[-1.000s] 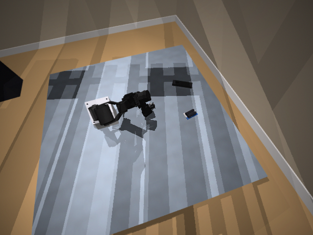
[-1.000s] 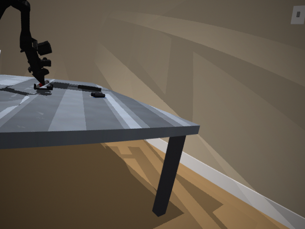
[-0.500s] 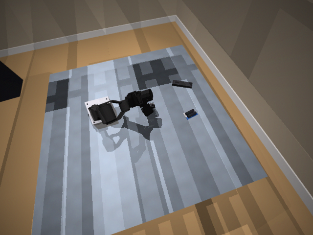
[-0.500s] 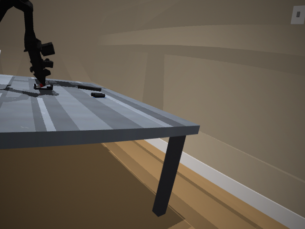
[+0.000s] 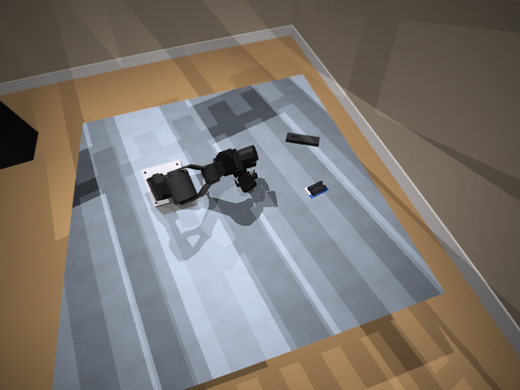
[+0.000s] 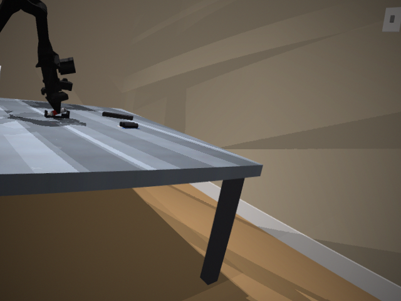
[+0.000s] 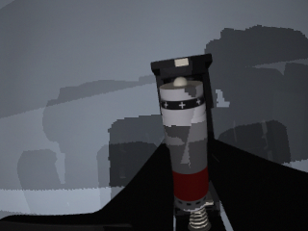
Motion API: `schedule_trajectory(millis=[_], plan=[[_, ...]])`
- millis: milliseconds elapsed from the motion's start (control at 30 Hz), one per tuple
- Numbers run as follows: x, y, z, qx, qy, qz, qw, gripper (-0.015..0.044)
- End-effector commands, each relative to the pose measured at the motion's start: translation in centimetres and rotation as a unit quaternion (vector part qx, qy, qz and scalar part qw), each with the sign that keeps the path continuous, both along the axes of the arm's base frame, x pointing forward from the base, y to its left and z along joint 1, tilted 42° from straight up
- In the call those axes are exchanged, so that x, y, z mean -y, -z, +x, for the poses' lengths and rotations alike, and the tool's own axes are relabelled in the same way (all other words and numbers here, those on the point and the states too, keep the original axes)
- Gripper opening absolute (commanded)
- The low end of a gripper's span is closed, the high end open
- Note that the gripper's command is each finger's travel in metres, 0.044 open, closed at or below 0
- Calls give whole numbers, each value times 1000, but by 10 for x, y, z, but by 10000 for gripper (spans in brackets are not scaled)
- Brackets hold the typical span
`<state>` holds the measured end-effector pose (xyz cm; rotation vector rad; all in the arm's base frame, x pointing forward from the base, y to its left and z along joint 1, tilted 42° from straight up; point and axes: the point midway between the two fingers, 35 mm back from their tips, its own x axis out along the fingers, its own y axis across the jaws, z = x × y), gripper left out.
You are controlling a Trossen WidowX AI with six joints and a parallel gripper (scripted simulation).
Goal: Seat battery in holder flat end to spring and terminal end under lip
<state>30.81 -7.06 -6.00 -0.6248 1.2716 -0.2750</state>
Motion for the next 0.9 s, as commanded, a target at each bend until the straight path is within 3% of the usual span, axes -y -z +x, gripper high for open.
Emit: schedule_trajectory(millis=[0,867], plan=[[0,6,-5,-18,10,1,1000,61],[4,7,-2,-75,54,-3,996,61]])
